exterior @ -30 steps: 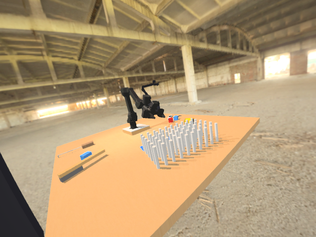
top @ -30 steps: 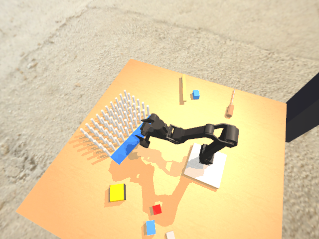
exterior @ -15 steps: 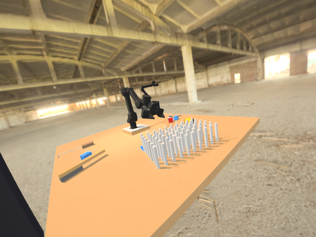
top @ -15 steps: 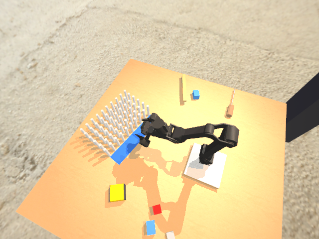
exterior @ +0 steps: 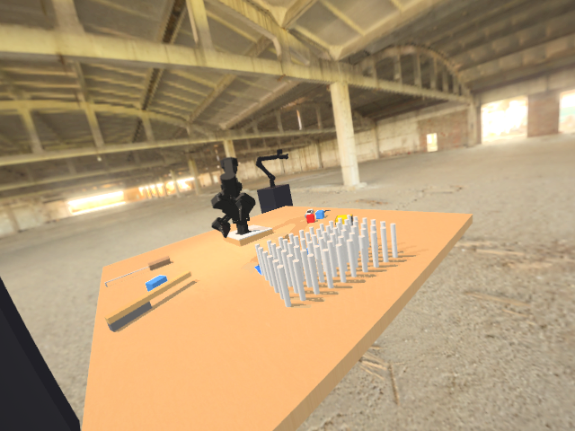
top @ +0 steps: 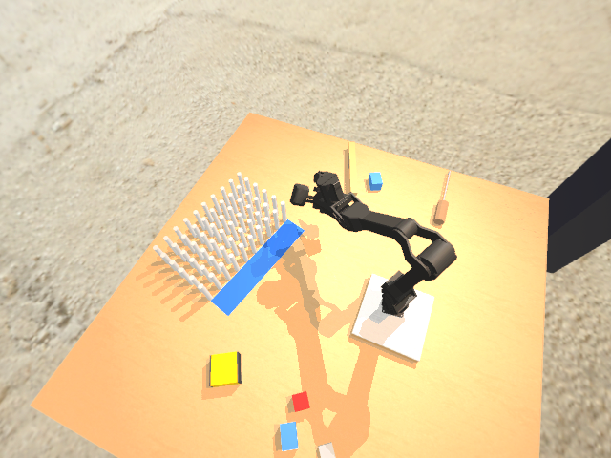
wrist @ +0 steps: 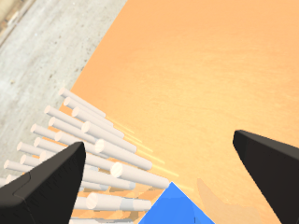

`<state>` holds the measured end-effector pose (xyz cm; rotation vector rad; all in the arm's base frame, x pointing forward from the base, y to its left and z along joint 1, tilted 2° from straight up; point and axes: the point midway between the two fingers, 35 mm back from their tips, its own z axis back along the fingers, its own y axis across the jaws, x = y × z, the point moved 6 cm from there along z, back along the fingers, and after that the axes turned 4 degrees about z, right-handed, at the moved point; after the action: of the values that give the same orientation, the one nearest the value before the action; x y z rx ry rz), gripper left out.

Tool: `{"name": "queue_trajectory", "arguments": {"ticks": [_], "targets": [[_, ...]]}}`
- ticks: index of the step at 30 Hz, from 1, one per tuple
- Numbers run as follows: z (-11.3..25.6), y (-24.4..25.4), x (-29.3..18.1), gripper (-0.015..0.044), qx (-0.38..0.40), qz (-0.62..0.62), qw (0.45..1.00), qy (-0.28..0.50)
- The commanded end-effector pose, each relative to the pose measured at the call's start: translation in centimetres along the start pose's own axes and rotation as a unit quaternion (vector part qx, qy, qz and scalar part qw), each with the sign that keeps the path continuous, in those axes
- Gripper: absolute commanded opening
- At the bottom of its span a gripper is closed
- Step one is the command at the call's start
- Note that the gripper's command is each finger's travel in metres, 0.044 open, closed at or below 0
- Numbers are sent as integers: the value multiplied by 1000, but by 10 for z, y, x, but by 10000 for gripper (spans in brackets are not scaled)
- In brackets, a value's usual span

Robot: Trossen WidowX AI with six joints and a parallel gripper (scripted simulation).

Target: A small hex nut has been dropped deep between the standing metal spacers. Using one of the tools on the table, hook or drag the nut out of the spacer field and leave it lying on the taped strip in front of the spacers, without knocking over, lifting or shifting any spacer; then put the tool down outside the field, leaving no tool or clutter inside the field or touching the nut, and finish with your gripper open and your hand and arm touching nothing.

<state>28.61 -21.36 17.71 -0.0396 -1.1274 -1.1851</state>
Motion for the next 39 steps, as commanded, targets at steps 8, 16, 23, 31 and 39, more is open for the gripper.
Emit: {"name": "queue_trajectory", "arguments": {"ticks": [8, 16, 23, 31, 39], "targets": [[6, -130, 82, 440, -152, -462, 870, -81], [46, -217, 118, 440, -194, -707, 655, -182], [99, -289, 135, 440, -187, -853, 401, -279], [177, -359, 135, 440, -126, -915, 65, -378], [197, -372, 132, 440, -105, -912, -14, -397]]}}
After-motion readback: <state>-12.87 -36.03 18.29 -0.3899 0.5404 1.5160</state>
